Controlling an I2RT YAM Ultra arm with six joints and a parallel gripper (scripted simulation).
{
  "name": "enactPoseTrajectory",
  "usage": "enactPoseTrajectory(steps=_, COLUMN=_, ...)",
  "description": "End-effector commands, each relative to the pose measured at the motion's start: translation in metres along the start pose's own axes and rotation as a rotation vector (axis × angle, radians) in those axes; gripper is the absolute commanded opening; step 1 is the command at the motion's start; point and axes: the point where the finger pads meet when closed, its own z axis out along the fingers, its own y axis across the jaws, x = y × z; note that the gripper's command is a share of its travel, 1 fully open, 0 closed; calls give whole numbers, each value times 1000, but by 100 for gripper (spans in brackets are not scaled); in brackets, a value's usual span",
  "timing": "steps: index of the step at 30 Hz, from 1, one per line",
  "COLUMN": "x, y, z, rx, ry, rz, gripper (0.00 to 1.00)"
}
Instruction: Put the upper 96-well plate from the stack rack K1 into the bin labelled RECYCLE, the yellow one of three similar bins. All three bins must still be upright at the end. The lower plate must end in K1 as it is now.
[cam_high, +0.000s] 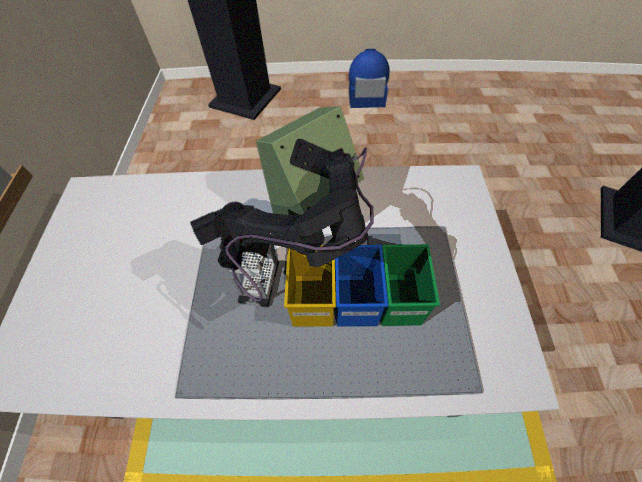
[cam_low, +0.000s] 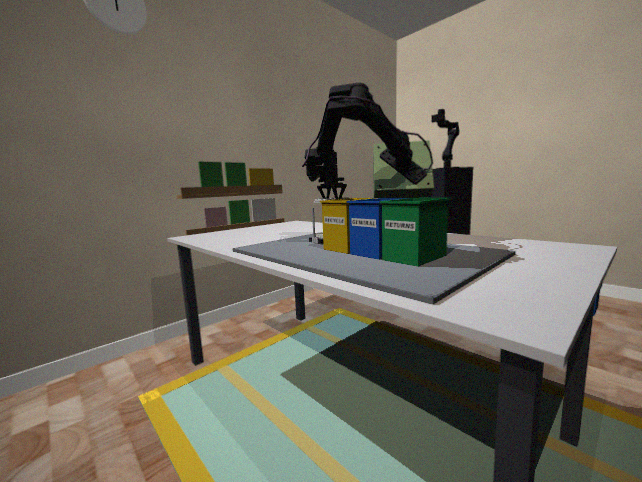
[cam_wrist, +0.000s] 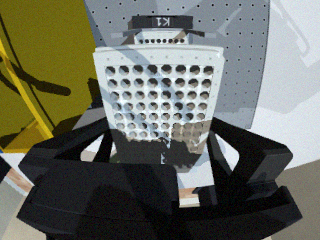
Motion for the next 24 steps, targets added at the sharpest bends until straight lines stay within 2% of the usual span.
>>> enactPoseTrajectory(steps=1, x=-16, y=-8, z=-24, rx=32, ry=-32, rz=-35, gripper=0)
enactPoseTrajectory(steps=24, x=-14, y=-7, z=-56, rx=34, ry=-29, rz=-35, gripper=0)
